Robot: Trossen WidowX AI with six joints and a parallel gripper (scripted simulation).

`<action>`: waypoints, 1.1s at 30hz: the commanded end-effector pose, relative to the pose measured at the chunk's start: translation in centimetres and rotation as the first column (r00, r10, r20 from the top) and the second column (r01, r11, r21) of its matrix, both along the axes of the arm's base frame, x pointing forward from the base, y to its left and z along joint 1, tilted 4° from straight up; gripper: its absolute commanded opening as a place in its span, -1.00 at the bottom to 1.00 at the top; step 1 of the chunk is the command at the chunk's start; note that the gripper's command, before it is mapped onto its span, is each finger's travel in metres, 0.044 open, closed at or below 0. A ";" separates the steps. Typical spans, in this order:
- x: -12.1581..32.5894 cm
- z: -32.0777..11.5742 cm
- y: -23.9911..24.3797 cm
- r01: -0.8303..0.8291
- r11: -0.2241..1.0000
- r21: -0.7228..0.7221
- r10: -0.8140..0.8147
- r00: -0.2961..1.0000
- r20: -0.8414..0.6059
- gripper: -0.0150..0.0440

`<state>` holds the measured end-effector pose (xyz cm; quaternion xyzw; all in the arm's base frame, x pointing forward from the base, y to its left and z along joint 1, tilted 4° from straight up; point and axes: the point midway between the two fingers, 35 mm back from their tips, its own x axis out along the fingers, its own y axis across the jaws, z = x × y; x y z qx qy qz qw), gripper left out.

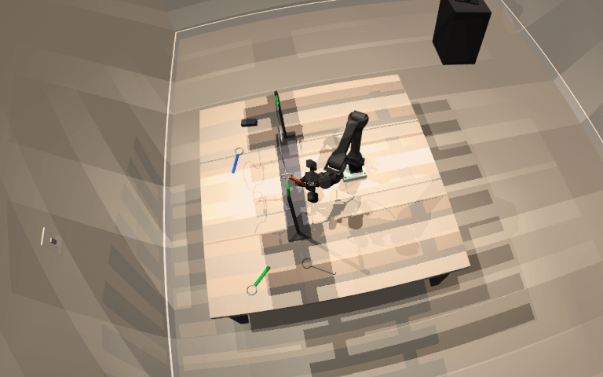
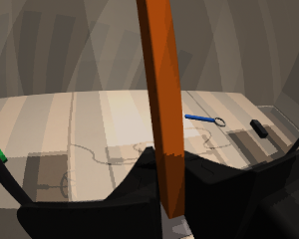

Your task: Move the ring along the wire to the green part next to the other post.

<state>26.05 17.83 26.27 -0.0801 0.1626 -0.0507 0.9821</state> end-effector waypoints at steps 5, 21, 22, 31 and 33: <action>-0.1 0.0 2.1 -0.007 0.994 0.110 0.008 1.000 -0.005 -1.00; -0.2 0.1 4.4 -0.012 0.984 0.176 0.014 1.000 -0.008 -1.00; -0.2 0.1 4.5 -0.012 0.984 0.177 0.014 1.000 -0.008 -1.00; -0.3 0.2 5.5 -0.013 0.983 0.181 0.014 1.000 -0.008 -1.00; -0.3 0.2 5.7 -0.013 0.983 0.182 0.014 1.000 -0.008 -1.00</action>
